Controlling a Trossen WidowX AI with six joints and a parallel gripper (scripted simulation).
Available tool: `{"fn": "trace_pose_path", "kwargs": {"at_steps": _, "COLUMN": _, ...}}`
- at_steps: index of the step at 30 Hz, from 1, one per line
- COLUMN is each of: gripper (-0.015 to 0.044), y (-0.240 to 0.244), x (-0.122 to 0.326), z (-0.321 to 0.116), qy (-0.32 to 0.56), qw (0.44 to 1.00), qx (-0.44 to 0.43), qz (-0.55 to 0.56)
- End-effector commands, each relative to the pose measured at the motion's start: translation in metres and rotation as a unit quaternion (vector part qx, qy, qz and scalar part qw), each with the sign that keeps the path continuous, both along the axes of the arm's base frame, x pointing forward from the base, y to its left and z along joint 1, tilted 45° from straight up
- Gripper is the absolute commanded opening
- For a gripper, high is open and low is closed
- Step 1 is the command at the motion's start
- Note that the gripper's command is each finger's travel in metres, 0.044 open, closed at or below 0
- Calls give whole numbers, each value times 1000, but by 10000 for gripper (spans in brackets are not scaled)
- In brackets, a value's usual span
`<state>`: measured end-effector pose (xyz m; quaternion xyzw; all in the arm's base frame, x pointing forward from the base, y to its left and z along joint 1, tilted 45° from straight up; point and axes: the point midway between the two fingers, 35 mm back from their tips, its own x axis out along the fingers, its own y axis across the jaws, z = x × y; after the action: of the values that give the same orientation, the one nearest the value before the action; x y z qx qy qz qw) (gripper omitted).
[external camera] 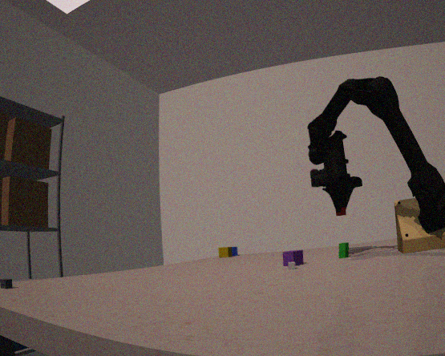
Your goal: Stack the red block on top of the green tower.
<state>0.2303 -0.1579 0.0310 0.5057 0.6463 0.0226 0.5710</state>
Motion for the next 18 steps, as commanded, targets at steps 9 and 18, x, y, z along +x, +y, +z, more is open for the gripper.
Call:
{"fn": "trace_pose_path", "kwargs": {"at_steps": 9, "gripper": 0, "y": 25, "x": 5, "z": -28, "qy": 1, "qw": 1000, "qx": 0, "qz": 5}}
{"fn": "trace_pose_path", "kwargs": {"at_steps": 18, "gripper": 0, "y": 41, "x": 8, "z": -43, "qy": 1, "qw": 1000, "qx": 0, "qz": 5}}
